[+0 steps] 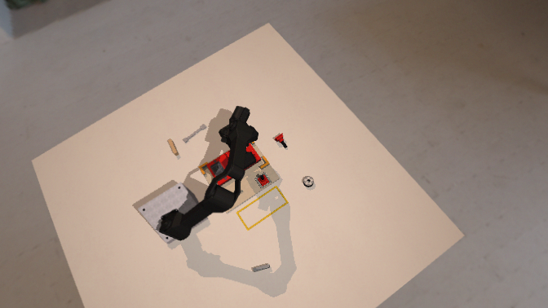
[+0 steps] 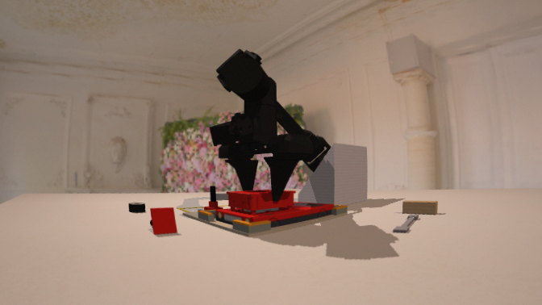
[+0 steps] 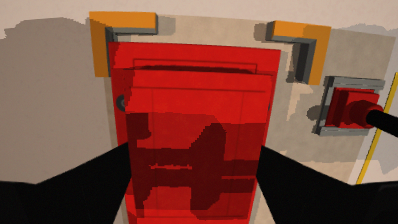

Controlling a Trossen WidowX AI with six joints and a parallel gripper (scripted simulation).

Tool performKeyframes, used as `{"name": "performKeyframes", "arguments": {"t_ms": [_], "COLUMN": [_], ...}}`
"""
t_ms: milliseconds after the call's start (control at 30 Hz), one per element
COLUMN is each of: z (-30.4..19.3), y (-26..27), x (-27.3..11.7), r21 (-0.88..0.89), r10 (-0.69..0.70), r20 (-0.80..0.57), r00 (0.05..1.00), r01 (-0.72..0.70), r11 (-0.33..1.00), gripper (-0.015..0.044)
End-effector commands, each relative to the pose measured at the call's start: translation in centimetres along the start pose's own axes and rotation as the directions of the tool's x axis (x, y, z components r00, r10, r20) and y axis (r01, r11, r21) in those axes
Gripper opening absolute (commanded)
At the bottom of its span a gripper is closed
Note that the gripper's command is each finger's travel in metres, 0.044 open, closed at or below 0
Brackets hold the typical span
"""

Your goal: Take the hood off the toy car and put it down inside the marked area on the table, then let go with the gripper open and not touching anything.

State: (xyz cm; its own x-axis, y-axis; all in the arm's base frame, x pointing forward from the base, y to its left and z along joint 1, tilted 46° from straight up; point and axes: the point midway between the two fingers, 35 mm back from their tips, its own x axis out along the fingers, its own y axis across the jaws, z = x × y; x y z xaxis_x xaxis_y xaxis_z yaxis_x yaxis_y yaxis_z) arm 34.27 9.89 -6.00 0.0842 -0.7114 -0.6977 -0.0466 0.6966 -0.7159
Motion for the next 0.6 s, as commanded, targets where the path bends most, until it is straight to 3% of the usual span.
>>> {"name": "performKeyframes", "arguments": {"t_ms": [0, 567], "z": [0.0, 0.0], "y": [0.1, 0.1], "x": [-0.5, -1.6], "r21": [0.002, 0.002], "r10": [0.004, 0.004], "r20": [0.002, 0.002], "r00": [1.0, 1.0], "r01": [-0.004, -0.004], "r11": [1.0, 1.0], "gripper": [0.0, 0.0]}}
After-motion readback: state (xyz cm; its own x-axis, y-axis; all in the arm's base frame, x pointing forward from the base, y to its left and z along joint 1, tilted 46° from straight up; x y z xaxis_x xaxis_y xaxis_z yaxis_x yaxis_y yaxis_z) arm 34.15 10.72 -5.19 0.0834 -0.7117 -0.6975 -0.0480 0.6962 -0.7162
